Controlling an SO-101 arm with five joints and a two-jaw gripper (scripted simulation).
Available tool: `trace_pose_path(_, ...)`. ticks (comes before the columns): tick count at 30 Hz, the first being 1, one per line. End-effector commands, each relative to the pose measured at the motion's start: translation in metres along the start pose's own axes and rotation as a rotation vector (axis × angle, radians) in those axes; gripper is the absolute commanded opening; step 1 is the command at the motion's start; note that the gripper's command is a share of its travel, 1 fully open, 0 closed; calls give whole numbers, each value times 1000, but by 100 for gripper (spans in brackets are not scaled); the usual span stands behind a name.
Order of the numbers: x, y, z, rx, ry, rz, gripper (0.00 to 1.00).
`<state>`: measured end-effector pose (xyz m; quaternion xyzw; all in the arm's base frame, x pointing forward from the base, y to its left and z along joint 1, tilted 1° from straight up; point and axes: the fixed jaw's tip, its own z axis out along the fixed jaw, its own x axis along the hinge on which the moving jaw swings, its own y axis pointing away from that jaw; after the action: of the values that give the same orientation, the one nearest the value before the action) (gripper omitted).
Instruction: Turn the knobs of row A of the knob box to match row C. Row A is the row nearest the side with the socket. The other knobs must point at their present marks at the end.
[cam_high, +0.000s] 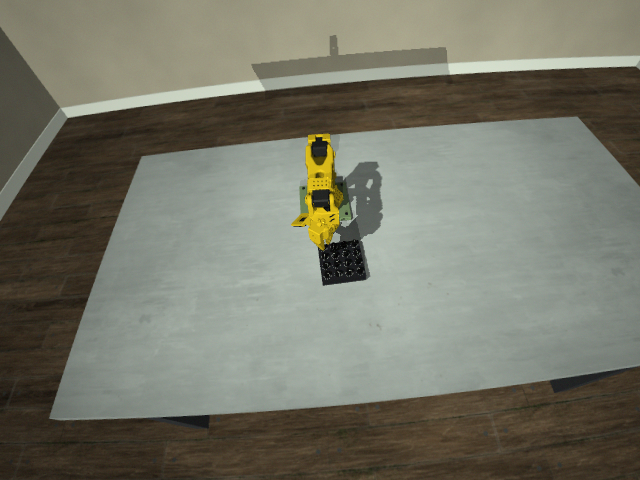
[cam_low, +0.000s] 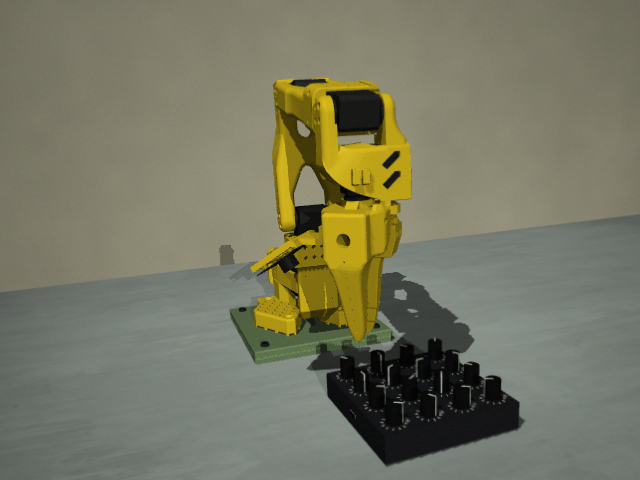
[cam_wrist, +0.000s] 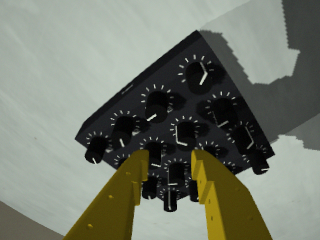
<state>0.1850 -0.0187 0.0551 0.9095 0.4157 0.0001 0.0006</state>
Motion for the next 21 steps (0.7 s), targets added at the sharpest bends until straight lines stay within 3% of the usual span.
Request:
trace_pose_path(1,3,7,0,10,-6,1,10)
trace_pose_path(21,17,26,1,10,-6,1,10)
